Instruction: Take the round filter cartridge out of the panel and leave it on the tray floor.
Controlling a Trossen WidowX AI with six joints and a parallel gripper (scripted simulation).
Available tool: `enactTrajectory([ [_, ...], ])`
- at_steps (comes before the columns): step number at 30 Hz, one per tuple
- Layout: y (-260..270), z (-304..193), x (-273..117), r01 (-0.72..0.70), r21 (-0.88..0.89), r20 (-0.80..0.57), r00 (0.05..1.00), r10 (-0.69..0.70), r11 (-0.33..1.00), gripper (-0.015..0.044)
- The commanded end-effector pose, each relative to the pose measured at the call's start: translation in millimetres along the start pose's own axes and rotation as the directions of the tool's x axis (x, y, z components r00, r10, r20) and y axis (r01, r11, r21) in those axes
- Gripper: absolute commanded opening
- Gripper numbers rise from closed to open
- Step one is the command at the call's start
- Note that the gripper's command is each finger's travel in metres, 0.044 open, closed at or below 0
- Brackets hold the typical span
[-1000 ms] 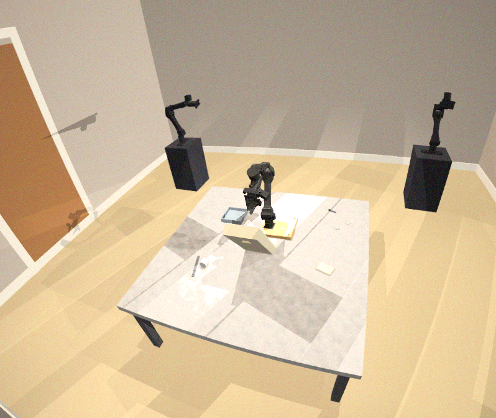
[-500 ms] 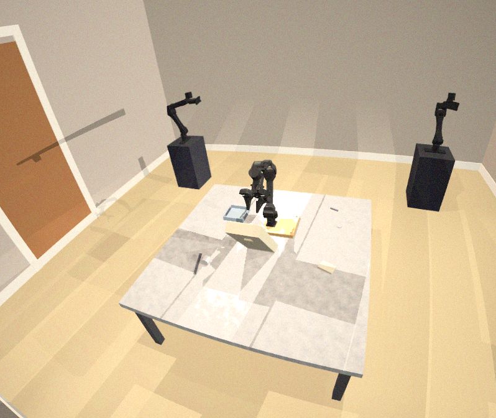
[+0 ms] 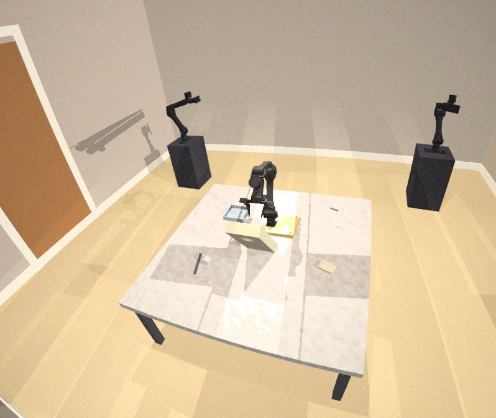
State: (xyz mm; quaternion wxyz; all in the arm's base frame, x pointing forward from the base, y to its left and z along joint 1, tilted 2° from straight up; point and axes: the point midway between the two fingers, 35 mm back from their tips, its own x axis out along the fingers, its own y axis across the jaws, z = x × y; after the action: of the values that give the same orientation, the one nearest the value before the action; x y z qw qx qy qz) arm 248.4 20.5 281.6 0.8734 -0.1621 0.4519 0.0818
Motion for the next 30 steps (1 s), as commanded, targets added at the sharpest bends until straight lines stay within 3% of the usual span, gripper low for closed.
enactTrajectory([
  [1, 7.3, -18.9, 11.7, -0.008, 0.304, -0.084, 0.996, 0.035, 0.953, 0.0305],
  [30, 8.5, -21.3, 50.9, -0.008, 0.304, -0.082, 0.996, 0.034, 0.953, 0.0305],
])
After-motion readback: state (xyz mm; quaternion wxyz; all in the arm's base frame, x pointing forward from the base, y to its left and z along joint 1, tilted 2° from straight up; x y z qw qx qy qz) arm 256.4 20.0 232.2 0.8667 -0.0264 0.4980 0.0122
